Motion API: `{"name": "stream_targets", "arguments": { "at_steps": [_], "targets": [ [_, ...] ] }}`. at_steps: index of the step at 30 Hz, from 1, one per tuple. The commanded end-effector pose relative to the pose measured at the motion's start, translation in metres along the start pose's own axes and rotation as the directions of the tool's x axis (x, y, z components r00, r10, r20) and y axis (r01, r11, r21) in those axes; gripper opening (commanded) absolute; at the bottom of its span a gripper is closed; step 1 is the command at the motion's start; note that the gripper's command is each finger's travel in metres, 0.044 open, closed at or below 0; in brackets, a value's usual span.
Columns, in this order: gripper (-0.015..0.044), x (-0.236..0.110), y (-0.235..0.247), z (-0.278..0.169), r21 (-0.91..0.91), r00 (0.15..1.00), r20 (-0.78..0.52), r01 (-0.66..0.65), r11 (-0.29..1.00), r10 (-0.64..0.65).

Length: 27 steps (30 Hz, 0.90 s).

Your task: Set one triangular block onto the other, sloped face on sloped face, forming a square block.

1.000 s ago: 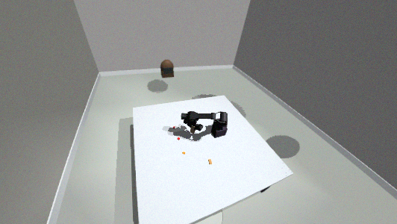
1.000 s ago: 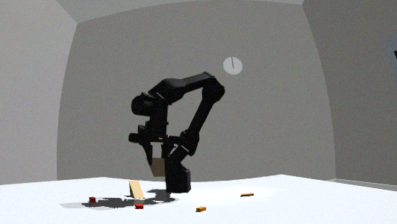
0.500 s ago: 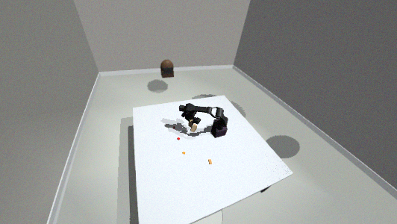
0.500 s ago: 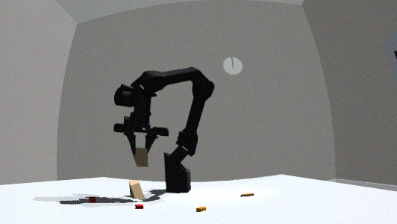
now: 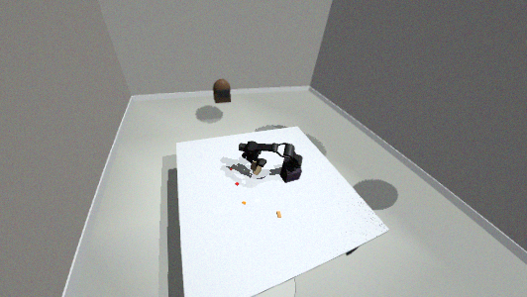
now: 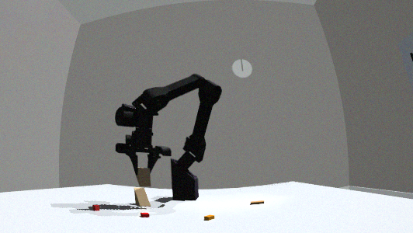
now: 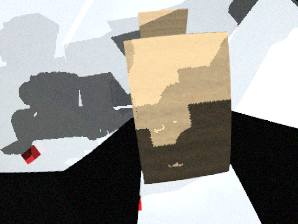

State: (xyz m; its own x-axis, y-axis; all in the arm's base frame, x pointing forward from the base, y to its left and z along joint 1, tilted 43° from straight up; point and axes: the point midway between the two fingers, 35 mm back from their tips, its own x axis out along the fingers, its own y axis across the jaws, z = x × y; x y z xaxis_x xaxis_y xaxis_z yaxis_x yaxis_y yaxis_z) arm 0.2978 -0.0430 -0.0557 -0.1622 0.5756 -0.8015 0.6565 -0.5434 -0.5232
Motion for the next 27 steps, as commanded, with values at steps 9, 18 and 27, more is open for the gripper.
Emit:
{"name": "stream_targets", "arguments": {
  "at_steps": [9, 18, 27],
  "targets": [
    [0.0000, 0.030, -0.005, 0.009, 0.004, 1.000, -0.004, 0.002, 1.000, -0.002],
    [0.0000, 0.057, -0.006, 0.014, 0.004, 1.000, -0.005, 0.003, 1.000, -0.003],
    [0.0000, 0.057, -0.007, 0.013, 0.005, 1.000, -0.008, -0.005, 1.000, 0.005]
  ]
}}
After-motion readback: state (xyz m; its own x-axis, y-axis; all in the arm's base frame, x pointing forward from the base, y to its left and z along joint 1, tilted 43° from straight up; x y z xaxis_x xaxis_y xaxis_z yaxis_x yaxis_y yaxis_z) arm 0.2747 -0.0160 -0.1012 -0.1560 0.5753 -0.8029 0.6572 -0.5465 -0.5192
